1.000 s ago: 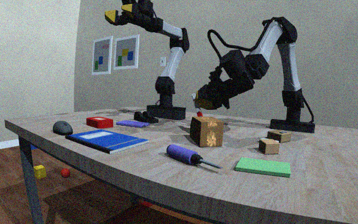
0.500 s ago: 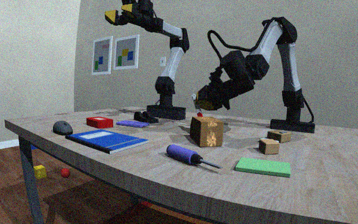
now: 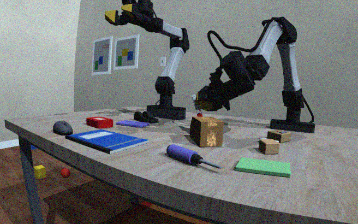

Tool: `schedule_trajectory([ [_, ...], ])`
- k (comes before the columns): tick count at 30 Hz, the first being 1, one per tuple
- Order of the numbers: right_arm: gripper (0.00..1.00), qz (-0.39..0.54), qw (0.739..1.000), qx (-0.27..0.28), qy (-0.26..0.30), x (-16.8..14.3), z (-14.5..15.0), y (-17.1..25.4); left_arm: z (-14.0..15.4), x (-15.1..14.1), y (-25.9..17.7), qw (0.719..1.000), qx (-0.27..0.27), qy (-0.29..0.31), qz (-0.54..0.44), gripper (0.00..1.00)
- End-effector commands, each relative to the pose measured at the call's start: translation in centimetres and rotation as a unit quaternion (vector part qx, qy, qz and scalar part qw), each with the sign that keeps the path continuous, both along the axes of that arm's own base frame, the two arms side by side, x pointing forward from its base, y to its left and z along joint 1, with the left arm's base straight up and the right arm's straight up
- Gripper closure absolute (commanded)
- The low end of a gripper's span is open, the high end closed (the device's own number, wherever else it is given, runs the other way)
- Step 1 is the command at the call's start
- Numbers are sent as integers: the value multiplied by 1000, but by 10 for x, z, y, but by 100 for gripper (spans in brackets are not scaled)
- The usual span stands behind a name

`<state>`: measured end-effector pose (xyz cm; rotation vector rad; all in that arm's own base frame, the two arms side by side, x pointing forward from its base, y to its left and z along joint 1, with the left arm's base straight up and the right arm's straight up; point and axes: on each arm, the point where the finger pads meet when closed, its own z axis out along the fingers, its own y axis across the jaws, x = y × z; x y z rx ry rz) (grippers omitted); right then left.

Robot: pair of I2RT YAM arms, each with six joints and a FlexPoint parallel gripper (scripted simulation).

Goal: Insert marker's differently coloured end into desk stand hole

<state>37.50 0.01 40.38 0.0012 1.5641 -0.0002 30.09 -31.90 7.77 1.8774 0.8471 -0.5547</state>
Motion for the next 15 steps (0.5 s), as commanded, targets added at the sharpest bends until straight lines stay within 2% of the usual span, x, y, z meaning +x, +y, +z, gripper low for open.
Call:
schedule_trajectory([
  [1,0,9,1000,-3,-10,-1,5,4,11,9,-4,1000,-13,-15,-3,100],
  [5,0,9,1000,-3,-10,-1,5,4,2,12,-3,1000,-10,-13,-1,100],
  [7,0,9,1000,-3,-10,-1,5,4,12,6,-2,1000,-10,-12,-4,100],
  [9,0,9,1000,-3,-10,-1,5,4,25,14,-3,999,-23,-30,4,100],
  [10,0,9,1000,-3,-10,-1,5,4,-4,10,1,1000,-4,0,-3,100],
  [13,0,9,1000,-3,-10,-1,5,4,2,13,4,1000,-8,-6,-3,100],
  [15,0,9,1000,-3,-10,-1,5,4,-6,14,6,1000,-4,1,-2,100],
])
